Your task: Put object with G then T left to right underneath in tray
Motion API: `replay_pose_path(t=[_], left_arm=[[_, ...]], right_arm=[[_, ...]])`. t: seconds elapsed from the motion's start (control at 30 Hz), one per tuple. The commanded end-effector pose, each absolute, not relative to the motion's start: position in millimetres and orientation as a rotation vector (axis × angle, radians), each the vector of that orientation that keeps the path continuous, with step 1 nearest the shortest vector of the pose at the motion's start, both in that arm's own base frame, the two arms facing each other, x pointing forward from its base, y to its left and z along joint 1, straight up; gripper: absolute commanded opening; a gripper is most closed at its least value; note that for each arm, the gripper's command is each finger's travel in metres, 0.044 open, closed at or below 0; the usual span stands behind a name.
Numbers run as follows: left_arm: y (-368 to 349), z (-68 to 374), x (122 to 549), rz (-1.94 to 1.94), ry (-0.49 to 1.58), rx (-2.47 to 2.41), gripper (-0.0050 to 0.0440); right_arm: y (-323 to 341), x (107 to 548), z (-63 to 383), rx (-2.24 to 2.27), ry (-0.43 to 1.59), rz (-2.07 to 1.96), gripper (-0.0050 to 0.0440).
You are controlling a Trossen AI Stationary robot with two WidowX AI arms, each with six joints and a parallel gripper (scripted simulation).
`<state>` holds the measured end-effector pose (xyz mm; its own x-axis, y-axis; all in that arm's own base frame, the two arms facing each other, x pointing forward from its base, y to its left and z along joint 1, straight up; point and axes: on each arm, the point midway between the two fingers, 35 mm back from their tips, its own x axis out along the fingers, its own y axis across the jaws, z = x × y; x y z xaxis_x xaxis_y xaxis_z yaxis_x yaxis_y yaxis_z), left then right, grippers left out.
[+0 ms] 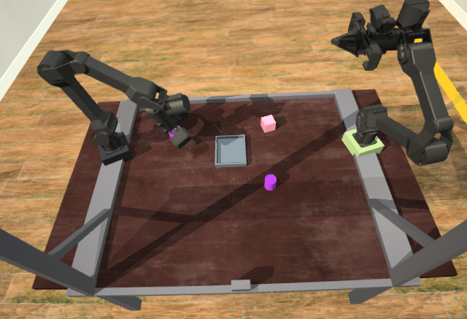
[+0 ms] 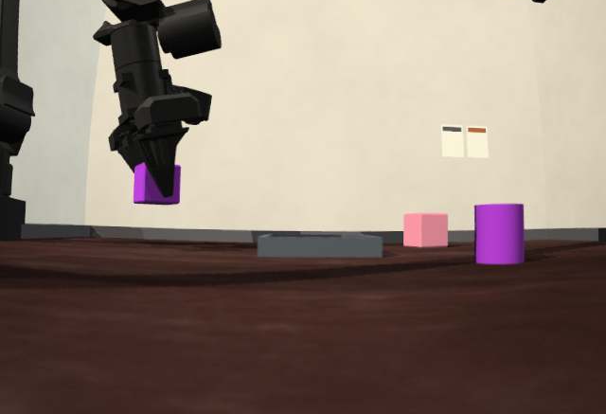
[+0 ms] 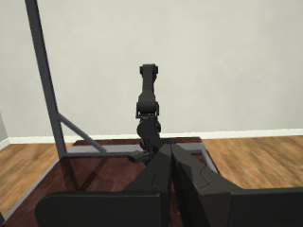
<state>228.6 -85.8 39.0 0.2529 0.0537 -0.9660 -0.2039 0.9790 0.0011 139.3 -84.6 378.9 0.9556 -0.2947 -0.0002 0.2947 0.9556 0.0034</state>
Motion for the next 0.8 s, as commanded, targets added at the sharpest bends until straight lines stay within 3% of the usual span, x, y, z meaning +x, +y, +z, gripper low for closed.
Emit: replay_pose_path(t=[0.0, 0.77], left_arm=[[-87.5, 62.4, 232.5, 0.163, 1.276, -0.150, 0.0171], [-123.9, 64.5, 244.1, 0.159, 1.449, -0.374, 0.0171]], right_arm=[[-84.2, 139.1, 382.9, -0.005, 0.000, -0.300, -0.0050], [-93.5, 145.5, 359.5, 0.000, 0.000, -0.301, -0.0050]])
